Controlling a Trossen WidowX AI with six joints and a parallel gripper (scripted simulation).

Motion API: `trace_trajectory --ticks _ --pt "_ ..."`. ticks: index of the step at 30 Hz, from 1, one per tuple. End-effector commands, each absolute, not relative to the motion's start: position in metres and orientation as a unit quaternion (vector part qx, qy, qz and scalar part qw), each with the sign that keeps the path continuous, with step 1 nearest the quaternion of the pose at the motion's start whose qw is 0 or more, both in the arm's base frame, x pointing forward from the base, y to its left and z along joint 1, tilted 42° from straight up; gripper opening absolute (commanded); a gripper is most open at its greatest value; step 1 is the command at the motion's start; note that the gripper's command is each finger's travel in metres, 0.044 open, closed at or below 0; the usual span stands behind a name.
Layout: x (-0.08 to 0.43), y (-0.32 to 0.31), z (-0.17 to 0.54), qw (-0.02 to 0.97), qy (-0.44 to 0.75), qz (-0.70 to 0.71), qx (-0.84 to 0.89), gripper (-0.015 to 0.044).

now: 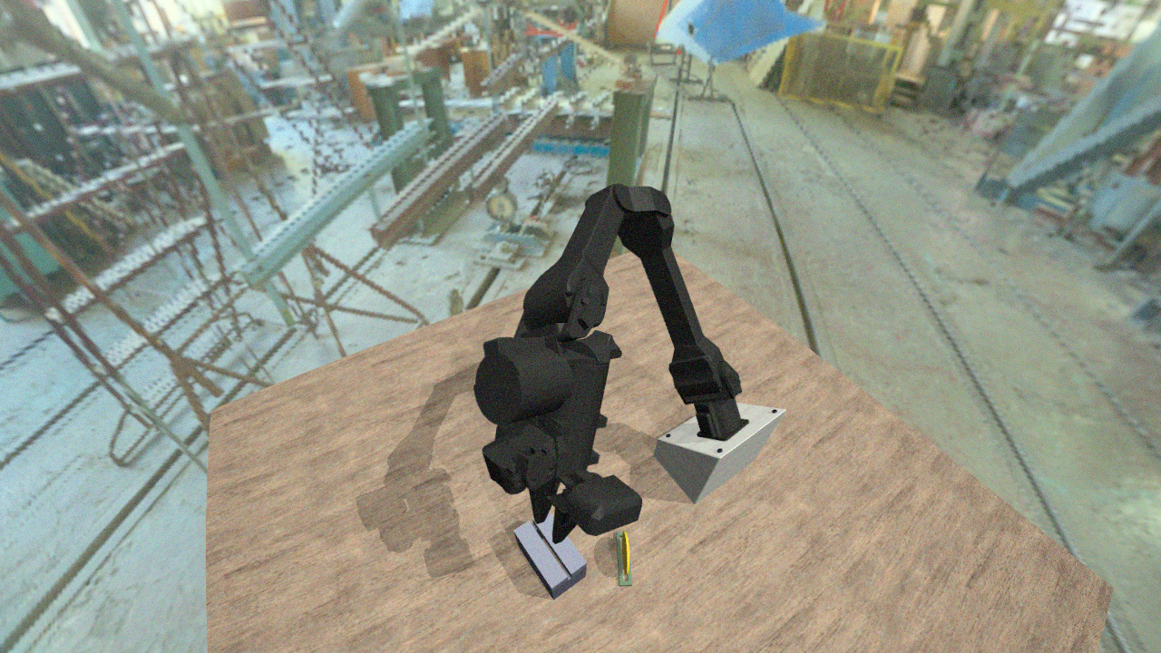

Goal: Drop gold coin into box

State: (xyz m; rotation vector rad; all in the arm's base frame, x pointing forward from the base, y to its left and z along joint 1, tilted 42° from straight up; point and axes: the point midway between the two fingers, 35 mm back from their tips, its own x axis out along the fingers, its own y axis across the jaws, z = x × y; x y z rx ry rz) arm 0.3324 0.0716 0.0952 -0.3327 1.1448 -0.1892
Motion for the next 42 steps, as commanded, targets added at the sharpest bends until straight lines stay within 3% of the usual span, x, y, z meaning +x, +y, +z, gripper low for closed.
trace_trajectory --ticks 1,7,9,42 --pt "0.3 0.068 0.051 0.73 0.617 -0.042 -0.29 0.0161" --pt "0.237 0.051 0.002 0.492 0.713 0.073 -0.494 0.0161" --pt "0.23 0.048 -0.001 0.462 0.719 0.086 -0.512 0.0161" --pt "0.232 0.0 -0.057 0.462 0.719 0.086 -0.512 0.0161"
